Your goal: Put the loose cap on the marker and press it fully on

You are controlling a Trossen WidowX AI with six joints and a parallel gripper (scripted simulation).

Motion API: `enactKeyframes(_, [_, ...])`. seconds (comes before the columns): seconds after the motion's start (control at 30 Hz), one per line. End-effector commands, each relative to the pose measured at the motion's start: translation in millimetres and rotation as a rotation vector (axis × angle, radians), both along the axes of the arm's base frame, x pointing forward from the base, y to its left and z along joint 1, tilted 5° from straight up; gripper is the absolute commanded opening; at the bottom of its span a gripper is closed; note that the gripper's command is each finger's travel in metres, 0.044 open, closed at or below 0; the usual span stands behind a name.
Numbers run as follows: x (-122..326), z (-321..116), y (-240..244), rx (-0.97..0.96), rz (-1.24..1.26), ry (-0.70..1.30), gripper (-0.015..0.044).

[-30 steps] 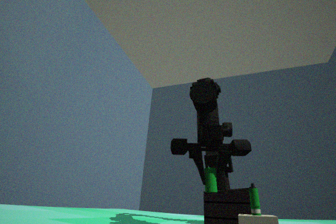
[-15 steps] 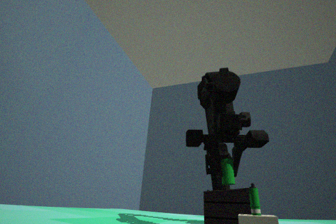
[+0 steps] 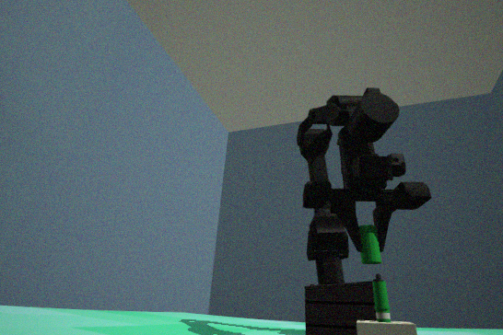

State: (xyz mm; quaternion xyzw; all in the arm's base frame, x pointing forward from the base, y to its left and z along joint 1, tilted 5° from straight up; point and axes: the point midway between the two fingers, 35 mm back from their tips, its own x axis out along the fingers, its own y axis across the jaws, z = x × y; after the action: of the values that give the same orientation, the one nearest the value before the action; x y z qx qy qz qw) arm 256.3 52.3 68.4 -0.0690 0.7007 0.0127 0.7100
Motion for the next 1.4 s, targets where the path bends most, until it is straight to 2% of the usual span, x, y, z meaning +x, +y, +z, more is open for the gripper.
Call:
enactKeyframes(0.0, [2,3,7,-0.001,-0.005,-0.003,0.0000])
enactKeyframes(1.37, [2,-55,2,-0.002,-0.005,-0.003,0.0000])
